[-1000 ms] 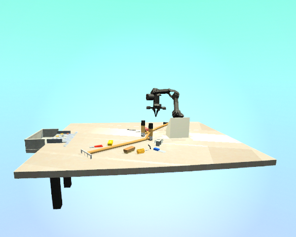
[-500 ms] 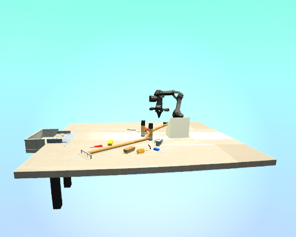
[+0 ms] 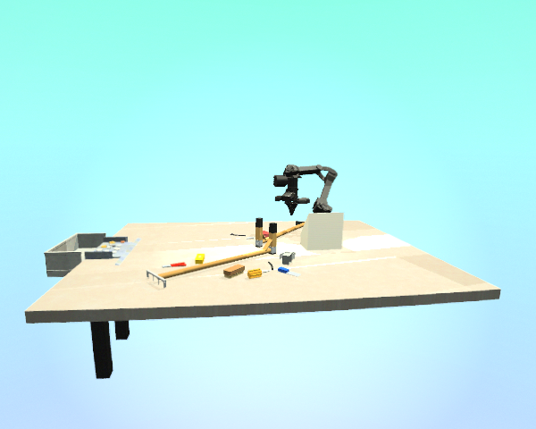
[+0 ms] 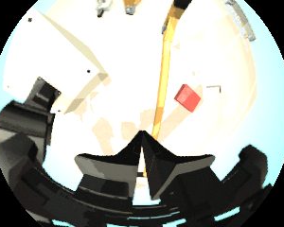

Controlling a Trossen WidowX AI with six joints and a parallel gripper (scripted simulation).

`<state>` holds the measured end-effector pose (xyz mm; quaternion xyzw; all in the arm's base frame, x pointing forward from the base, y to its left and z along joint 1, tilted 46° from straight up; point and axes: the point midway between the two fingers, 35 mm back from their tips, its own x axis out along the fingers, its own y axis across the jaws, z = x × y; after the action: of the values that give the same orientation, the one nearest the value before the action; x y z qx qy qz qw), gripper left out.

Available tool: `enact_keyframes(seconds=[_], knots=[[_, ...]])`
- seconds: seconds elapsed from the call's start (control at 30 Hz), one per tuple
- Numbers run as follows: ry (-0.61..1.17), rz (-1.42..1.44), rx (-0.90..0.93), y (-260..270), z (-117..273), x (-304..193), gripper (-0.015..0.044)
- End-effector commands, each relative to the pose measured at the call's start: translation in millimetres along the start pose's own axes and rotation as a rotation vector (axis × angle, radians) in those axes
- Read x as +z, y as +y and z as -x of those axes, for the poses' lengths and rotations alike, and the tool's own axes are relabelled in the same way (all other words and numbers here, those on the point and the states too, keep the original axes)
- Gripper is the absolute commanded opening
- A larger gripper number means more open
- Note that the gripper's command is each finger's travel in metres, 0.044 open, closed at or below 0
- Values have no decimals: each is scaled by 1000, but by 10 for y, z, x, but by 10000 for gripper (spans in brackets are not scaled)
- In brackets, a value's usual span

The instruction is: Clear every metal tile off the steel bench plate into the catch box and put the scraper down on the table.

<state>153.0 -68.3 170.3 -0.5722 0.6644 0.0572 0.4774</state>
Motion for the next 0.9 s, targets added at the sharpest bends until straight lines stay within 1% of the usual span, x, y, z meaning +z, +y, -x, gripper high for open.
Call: enact_keyframes(seconds=[0.0,0.87], knots=[[3,-5,5,17,-57,3,0],[-19,-9,27,8,-468,97,0]])
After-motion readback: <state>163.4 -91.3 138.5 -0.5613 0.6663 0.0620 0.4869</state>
